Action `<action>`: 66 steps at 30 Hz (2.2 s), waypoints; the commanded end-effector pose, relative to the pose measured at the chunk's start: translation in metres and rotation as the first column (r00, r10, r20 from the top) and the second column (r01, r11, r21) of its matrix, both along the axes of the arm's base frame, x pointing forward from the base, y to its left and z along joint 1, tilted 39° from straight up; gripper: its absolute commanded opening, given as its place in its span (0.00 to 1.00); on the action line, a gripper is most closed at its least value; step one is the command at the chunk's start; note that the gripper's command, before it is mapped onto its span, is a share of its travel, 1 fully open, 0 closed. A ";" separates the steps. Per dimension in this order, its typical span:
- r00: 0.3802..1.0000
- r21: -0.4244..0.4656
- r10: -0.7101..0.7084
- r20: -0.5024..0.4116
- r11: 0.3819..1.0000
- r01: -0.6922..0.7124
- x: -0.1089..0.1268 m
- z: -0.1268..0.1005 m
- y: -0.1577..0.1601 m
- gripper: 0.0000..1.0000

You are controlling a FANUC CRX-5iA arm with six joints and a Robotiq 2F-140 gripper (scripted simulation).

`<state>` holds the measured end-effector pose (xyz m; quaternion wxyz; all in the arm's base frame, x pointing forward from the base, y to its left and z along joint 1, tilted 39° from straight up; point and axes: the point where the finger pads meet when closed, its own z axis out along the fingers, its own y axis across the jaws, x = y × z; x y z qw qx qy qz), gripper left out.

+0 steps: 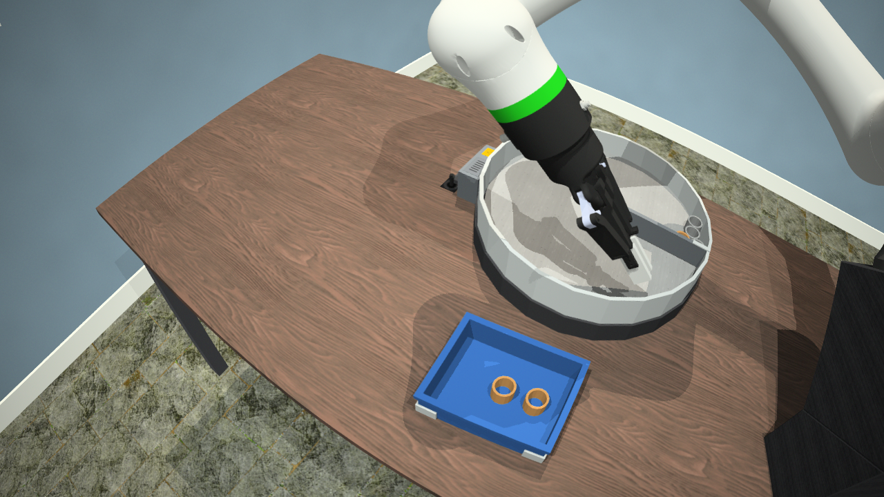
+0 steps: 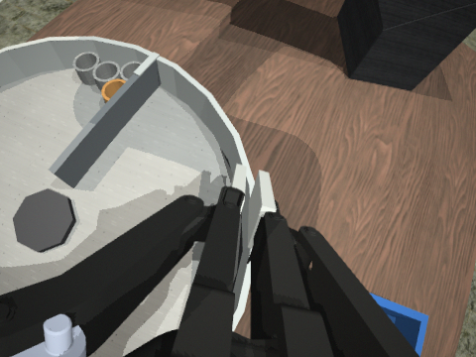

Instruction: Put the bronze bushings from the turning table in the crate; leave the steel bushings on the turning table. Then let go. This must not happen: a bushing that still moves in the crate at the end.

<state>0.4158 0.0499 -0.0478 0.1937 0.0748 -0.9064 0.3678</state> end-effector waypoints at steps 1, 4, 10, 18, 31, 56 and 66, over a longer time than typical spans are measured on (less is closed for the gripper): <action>0.983 -0.050 0.153 -0.102 0.986 -0.159 -0.013 0.034 -0.060 0.06; 0.964 -0.074 0.217 -0.154 0.970 -0.231 -0.021 0.054 -0.095 0.06; 0.950 -0.085 0.251 -0.185 0.959 -0.270 -0.036 0.094 -0.165 0.06; 0.950 -0.085 0.251 -0.185 0.959 -0.270 -0.036 0.096 -0.168 0.06; 0.950 -0.085 0.251 -0.185 0.959 -0.270 -0.036 0.096 -0.168 0.06; 0.950 -0.084 0.253 -0.181 0.959 -0.271 -0.035 0.097 -0.168 0.06; 0.950 -0.084 0.253 -0.181 0.959 -0.271 -0.035 0.097 -0.168 0.06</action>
